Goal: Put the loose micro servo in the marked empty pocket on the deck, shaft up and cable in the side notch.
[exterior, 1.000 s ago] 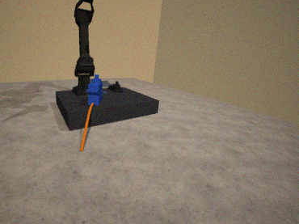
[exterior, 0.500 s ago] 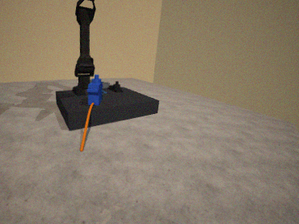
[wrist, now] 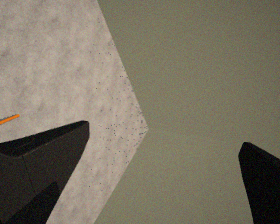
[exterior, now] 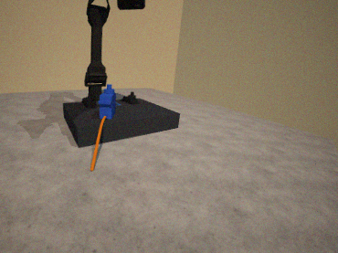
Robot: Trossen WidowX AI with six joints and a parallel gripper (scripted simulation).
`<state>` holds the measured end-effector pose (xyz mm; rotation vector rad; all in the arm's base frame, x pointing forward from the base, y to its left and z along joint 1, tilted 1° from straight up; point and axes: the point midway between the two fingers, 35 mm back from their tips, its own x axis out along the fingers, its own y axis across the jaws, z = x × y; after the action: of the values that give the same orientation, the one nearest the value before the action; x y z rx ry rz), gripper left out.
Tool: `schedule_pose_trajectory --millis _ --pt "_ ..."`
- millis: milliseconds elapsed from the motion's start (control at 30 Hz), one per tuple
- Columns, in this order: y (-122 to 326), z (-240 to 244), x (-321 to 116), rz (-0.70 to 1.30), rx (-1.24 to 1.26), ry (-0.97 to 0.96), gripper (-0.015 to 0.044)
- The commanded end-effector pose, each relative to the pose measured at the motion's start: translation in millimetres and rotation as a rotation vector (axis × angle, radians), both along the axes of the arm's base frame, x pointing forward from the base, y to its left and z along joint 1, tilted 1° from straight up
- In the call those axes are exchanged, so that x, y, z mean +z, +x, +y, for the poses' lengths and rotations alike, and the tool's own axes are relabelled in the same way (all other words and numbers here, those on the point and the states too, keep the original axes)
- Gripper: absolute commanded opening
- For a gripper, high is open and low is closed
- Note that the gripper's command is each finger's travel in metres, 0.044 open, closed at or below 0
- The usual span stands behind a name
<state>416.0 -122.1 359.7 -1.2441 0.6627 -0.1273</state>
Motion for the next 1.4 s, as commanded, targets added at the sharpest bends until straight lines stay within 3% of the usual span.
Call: schedule_pose_trajectory --millis 0,700,1367 --pt "2 -1 -19 0.126 0.061 -0.063 0.044" --pt "-16 0 -110 0.691 0.444 -0.292 0.044" --pt "-58 5 -176 1.102 0.981 -0.39 0.044"
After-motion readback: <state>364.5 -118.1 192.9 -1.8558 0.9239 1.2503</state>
